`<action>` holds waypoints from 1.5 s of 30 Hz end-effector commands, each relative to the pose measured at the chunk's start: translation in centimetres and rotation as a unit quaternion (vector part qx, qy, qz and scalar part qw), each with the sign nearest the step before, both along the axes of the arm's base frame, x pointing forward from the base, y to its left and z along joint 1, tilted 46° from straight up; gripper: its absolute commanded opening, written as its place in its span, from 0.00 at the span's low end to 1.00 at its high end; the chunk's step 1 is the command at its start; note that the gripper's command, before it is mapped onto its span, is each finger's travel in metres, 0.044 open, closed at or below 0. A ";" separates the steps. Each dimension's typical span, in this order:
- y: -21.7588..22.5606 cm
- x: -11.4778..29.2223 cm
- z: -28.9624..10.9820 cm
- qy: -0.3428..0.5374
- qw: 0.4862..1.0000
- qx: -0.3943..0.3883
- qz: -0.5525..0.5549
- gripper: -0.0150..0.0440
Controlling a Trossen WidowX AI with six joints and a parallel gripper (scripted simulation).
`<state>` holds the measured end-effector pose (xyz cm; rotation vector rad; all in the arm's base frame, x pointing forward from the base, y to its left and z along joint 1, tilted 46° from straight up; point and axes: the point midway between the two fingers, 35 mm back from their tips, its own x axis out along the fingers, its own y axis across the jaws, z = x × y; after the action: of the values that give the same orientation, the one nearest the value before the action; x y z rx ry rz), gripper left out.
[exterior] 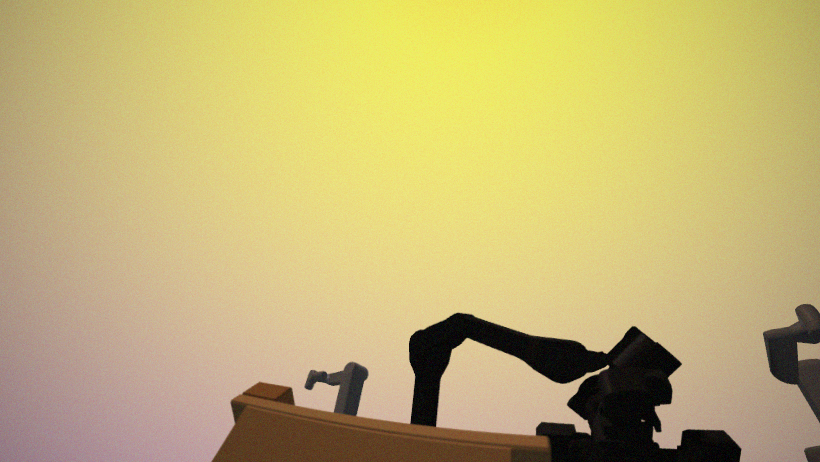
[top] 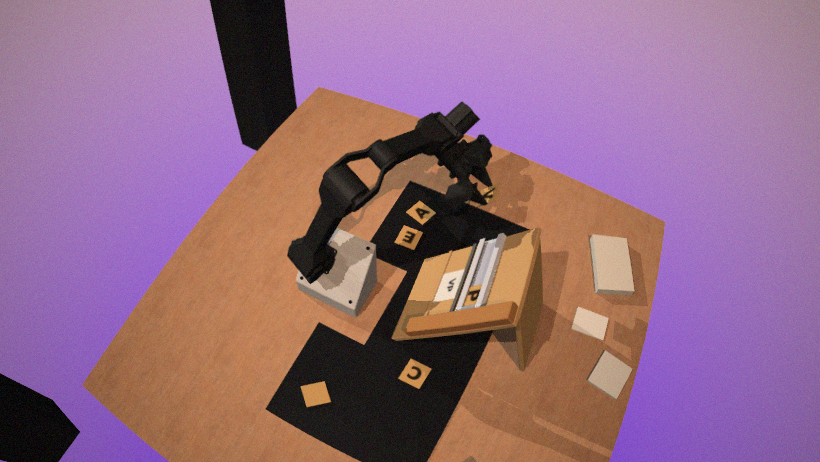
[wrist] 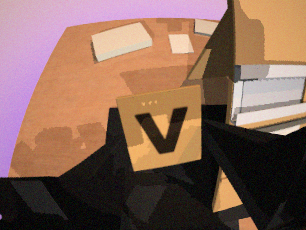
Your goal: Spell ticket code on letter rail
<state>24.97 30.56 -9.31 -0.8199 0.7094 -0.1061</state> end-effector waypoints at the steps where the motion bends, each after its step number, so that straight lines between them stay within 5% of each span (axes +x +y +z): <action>1: 0.3 0.1 0.1 -0.012 1.000 0.013 -0.005 0.25; 14: -1.4 4.0 -2.4 -0.014 1.000 0.013 -0.005 0.25; 45: -2.1 4.2 -1.8 -0.014 1.000 0.012 -0.005 0.25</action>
<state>29.09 28.56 -11.39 -0.7879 0.6907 -0.1180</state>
